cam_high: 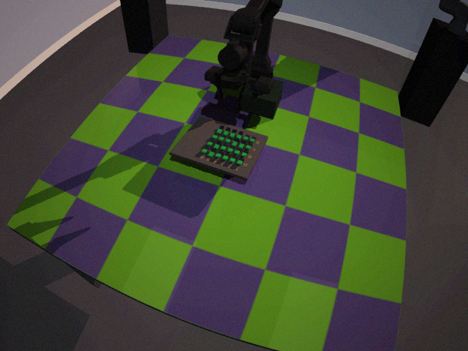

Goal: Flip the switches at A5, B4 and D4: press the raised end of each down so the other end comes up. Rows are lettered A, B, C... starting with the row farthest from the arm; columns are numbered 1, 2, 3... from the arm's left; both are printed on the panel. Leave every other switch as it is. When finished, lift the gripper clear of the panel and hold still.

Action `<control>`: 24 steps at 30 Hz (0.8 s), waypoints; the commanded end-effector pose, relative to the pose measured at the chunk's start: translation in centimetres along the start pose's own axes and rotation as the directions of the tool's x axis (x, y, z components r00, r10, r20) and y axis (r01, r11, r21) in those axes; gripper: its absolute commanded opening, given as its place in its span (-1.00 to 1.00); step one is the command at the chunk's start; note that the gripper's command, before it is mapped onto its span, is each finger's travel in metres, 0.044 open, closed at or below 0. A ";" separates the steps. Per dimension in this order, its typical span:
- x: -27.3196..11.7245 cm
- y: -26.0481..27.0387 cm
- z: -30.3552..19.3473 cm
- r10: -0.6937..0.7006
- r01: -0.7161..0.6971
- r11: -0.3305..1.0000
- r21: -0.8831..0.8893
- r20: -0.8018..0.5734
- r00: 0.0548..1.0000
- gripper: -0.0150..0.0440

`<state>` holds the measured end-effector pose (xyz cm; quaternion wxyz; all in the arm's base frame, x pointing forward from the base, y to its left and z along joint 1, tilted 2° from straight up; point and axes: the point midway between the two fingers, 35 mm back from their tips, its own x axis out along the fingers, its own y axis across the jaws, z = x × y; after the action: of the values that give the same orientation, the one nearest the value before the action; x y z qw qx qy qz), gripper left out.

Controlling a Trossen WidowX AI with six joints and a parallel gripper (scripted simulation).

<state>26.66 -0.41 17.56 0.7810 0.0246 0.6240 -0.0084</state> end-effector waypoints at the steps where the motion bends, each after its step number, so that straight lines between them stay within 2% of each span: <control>1: 0.1 -0.1 0.1 0.000 0.000 1.000 0.002 0.000 1.000 0.78; 4: 1.9 -1.0 1.3 -0.003 0.003 1.000 0.020 0.000 1.000 0.51; 10: 8.8 -4.4 4.4 -0.031 0.031 1.000 0.004 -0.002 1.000 -0.03; 15: 9.0 -4.6 4.5 -0.032 0.032 0.999 0.003 -0.002 0.999 -0.47; 17: 9.3 -4.6 4.5 -0.032 0.032 0.999 0.003 0.000 0.999 -0.49; 20: 12.2 -4.7 4.4 -0.032 0.032 0.999 0.003 0.022 0.999 -0.49; 24: 12.5 -4.7 4.4 -0.032 0.032 0.999 0.003 0.024 0.999 -0.49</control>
<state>33.38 -5.01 7.11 0.7873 0.0183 0.6159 -0.0231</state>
